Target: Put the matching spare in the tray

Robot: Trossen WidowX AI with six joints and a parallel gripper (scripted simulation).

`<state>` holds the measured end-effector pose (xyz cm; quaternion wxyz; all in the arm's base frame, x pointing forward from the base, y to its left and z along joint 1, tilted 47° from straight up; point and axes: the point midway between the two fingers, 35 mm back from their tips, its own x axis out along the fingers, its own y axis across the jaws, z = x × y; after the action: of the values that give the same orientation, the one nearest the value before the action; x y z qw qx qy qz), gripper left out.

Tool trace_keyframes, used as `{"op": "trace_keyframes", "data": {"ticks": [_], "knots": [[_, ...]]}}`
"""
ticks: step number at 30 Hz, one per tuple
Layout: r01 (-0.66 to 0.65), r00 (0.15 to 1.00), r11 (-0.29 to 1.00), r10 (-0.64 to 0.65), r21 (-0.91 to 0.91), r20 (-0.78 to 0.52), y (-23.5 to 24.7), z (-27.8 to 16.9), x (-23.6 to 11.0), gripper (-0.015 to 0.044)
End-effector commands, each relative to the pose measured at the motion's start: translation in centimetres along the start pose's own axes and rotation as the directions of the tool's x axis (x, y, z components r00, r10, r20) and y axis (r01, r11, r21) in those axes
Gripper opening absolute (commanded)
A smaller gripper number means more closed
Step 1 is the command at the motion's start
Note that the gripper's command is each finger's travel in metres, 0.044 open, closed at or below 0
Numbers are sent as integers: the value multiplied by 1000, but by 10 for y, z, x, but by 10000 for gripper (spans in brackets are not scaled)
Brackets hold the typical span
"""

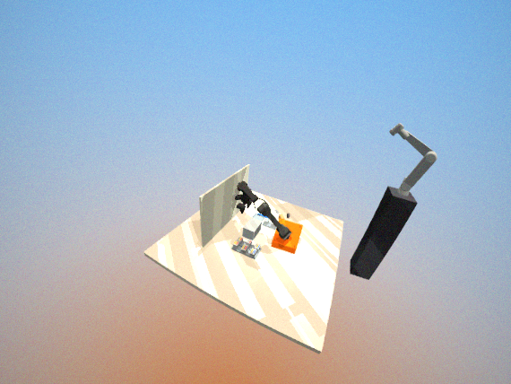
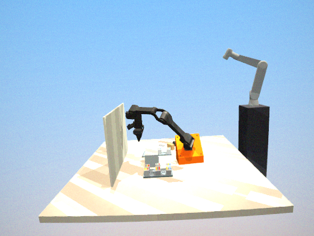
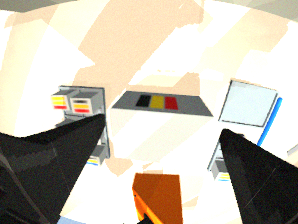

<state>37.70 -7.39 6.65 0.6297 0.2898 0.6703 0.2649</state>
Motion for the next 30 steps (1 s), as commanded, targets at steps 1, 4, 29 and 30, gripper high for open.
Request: {"op": "trace_keyframes", "data": {"ticks": [1, 4, 29, 30], "knots": [[-6, 1000, 1000, 6, -2, 2, 0, 0, -1, 440], [-6, 1000, 1000, 6, -2, 2, 0, 0, -1, 440], [-4, 1000, -80, 6, -997, -5, 160, -62, 61, 440], [-4, 1000, -80, 6, -997, -5, 160, -62, 61, 440]]}}
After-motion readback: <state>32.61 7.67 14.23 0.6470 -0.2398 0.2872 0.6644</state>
